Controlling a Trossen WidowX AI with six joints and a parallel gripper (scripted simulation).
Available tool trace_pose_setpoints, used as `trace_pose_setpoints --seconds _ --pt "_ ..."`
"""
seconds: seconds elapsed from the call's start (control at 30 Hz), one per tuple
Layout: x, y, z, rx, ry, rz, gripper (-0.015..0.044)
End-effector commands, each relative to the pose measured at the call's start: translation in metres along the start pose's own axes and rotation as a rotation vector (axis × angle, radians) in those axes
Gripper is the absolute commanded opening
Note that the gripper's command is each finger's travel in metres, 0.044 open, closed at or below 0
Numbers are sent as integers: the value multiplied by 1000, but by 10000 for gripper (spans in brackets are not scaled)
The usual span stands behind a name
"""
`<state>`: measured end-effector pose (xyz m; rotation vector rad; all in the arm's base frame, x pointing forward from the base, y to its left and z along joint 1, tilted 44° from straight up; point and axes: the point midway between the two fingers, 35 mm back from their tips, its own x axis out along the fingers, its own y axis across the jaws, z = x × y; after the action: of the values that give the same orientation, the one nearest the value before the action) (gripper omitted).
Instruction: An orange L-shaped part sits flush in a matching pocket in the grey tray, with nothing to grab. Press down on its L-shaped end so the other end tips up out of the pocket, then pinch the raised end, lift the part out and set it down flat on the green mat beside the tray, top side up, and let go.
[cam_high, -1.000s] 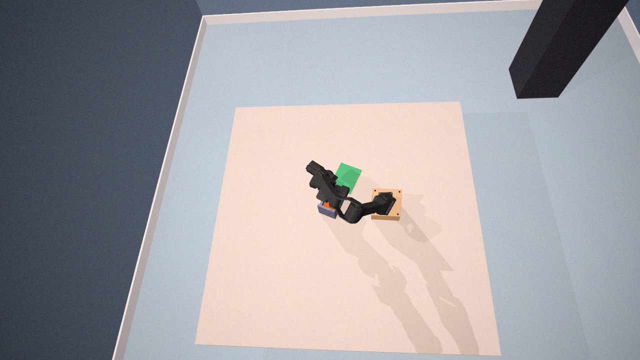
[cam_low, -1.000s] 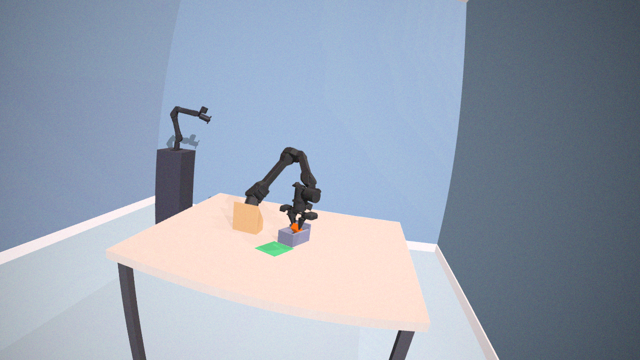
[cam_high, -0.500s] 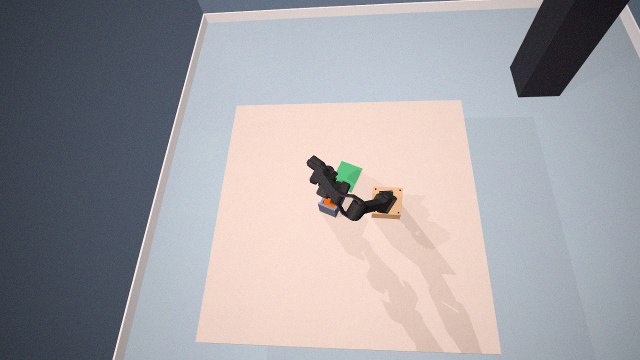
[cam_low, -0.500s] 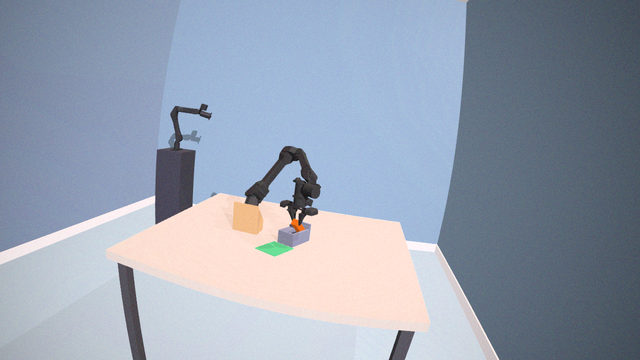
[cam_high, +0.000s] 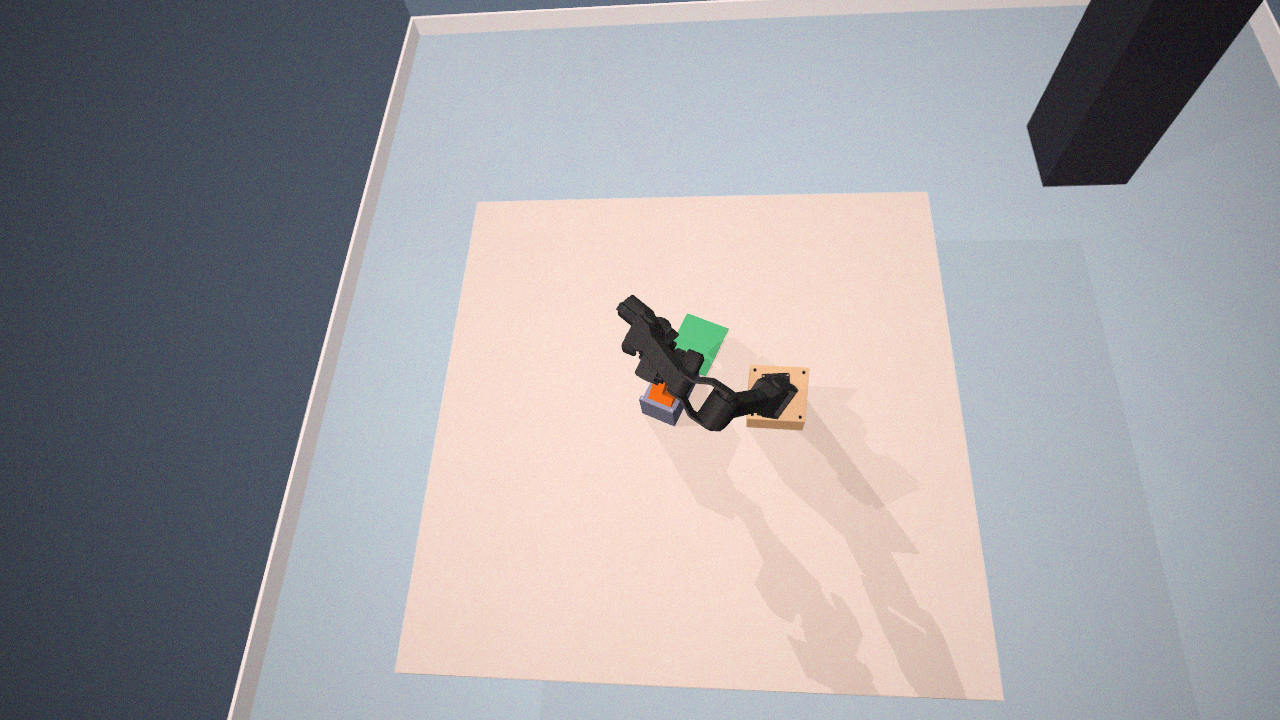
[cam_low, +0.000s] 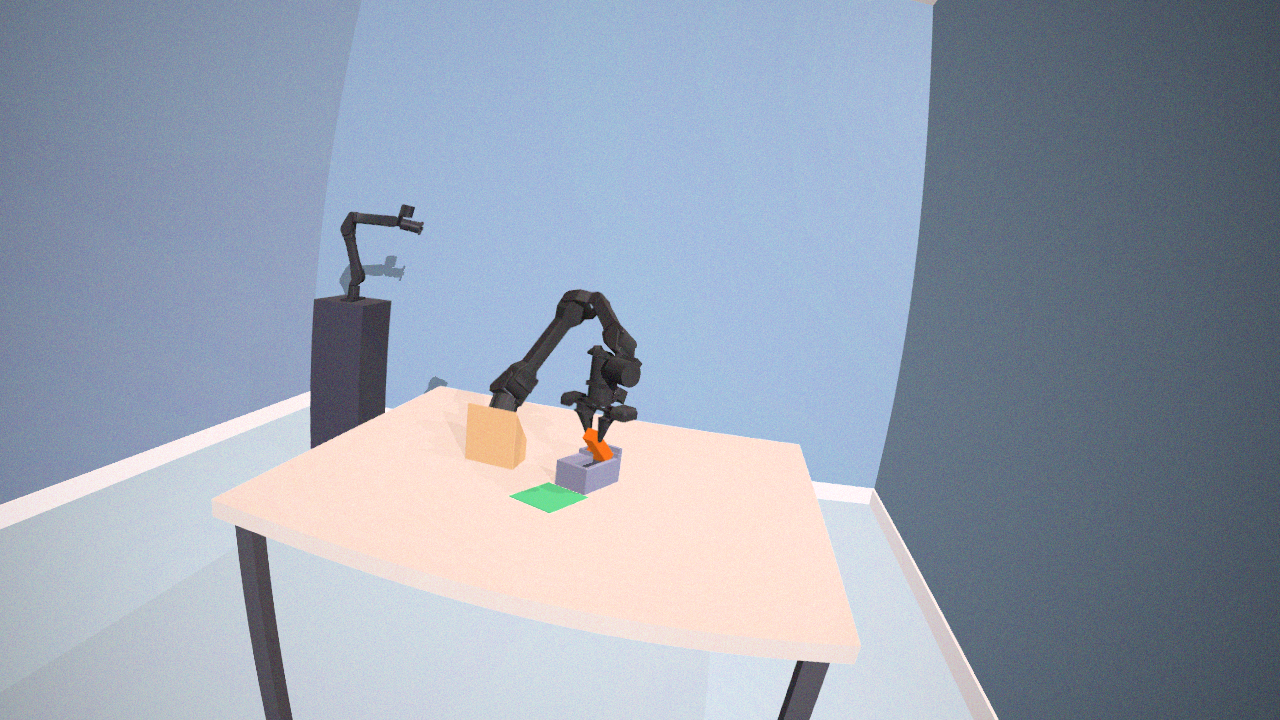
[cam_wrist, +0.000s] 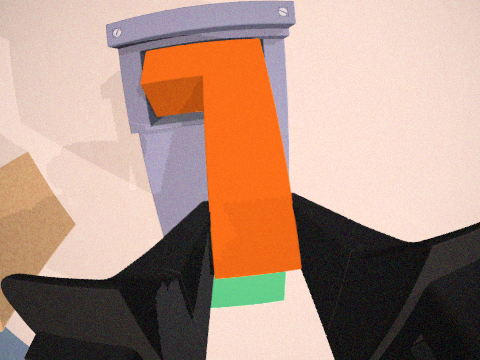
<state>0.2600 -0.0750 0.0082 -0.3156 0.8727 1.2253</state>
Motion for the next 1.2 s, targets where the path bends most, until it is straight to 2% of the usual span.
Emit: trace_pose_setpoints --seconds 0.0,0.87,1.17 --pt "-8 -1 2 -9 -1 -6 0" --pt "-39 0 2 -9 0 -6 0" --pt "-35 2 -36 -8 2 -6 0"
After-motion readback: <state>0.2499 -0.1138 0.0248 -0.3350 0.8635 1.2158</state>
